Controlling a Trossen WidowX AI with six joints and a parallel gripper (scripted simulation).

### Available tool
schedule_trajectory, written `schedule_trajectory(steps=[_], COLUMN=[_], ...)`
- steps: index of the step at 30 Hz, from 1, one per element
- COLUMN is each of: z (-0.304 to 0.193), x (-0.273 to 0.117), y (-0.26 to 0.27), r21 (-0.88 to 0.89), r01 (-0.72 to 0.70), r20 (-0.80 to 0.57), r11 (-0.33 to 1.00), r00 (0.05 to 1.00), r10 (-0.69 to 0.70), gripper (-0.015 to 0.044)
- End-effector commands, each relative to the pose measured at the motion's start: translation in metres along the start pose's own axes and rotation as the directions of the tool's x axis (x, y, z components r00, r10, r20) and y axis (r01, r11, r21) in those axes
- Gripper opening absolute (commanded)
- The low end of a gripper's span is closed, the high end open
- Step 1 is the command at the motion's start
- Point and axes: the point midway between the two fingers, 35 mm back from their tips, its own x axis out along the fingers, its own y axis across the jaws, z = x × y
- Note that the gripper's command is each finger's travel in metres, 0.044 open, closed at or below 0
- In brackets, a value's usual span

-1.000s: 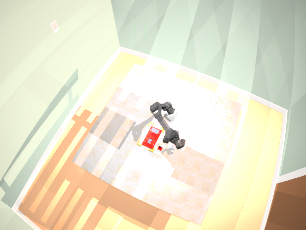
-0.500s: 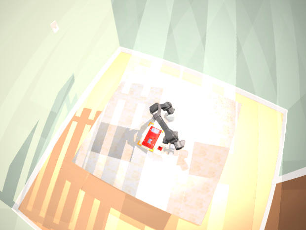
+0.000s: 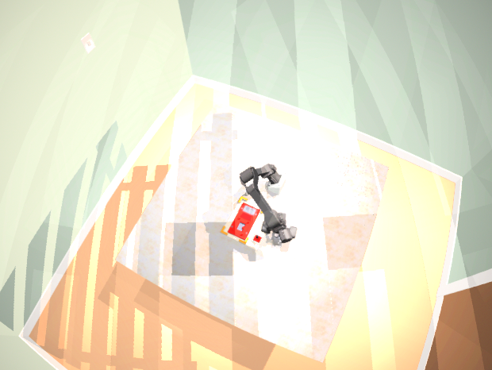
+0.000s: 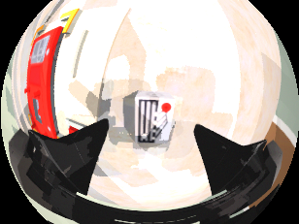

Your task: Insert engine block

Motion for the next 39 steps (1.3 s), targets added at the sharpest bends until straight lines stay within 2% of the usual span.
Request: schedule_trajectory(steps=[1,2,13,21,25,39], z=[0.003,0.003,0.003,0.003,0.002,-0.003], x=[0.010,0.010,0.010,0.010,0.005,-0.037], y=[0.000,0.000,0.000,0.000,-0.001,-0.004], r21=[-0.015,-0.015,-0.015,-0.015,-0.015,-0.016], r01=[-0.011,-0.011,-0.011,-0.011,-0.011,-0.007], r20=[0.007,0.007,0.007,0.007,0.007,0.006], r11=[1.000,1.000,1.000,1.000,1.000,1.000], r00=[1.000,1.000,1.000,1.000,1.000,1.000], r10=[0.011,0.011,0.011,0.011,0.011,0.007], gripper=[0.0440,0.0440,0.0151,0.0098,0.0000,0.0000])
